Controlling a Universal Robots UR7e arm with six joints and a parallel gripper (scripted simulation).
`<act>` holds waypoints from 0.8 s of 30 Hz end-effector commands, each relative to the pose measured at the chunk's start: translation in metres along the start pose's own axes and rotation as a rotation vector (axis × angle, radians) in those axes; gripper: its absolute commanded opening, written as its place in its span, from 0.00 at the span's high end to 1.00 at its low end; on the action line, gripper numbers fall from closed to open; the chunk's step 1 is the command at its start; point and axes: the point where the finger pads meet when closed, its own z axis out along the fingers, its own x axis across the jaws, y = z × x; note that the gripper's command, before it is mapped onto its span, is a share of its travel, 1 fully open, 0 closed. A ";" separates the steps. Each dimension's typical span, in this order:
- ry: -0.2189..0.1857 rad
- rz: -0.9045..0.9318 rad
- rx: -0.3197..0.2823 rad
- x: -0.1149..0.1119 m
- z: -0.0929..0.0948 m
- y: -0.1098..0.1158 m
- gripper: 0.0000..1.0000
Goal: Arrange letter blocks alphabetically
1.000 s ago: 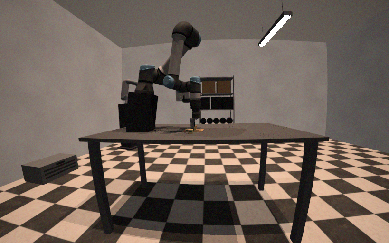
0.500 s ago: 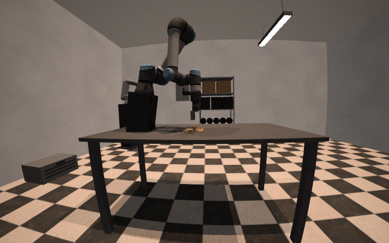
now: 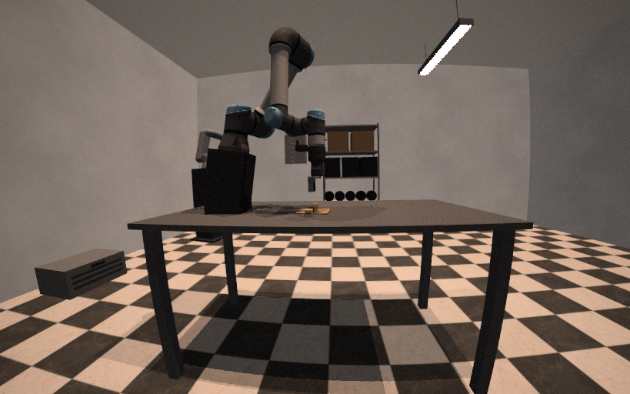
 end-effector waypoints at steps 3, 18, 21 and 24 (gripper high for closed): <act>0.001 0.001 0.001 0.000 0.000 -0.001 0.00; 0.001 0.001 0.000 0.000 -0.001 0.000 0.00; 0.001 0.001 0.000 0.000 -0.002 0.000 0.00; 0.002 0.002 0.002 0.000 -0.005 -0.002 0.00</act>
